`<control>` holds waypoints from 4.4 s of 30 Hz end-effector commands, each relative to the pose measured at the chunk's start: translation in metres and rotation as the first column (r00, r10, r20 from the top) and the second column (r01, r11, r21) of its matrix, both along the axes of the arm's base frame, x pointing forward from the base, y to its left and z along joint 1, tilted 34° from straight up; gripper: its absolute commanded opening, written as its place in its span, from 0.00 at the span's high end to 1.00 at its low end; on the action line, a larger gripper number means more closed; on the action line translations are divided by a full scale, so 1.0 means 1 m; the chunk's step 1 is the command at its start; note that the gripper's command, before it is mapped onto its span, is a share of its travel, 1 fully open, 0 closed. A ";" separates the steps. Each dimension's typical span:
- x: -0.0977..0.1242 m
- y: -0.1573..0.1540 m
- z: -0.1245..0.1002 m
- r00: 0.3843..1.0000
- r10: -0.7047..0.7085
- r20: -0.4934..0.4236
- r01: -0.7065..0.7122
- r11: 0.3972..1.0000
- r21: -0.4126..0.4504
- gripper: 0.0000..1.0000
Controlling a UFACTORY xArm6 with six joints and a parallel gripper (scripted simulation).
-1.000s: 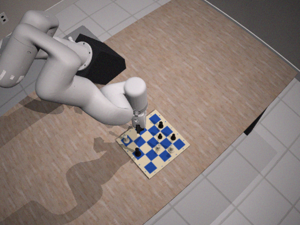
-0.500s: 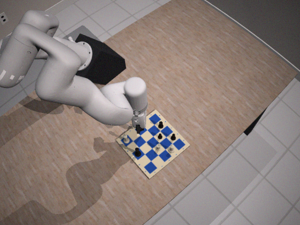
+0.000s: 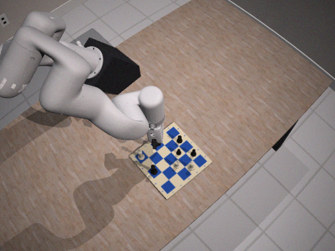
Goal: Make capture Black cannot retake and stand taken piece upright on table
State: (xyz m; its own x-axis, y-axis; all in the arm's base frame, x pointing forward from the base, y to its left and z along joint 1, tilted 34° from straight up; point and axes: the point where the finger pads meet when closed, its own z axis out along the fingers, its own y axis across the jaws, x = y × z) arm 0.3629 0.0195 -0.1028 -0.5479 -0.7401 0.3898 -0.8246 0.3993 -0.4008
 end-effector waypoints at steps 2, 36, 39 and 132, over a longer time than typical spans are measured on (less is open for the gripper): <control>0.001 0.001 0.000 1.000 0.001 0.002 -0.001 1.000 0.001 0.66; 0.006 -0.017 -0.027 1.000 0.001 0.002 -0.001 1.000 0.001 0.66; 0.006 -0.017 -0.027 1.000 0.001 0.002 -0.001 1.000 0.001 0.66; -0.009 0.037 0.056 1.000 0.001 0.002 -0.001 1.000 0.001 1.00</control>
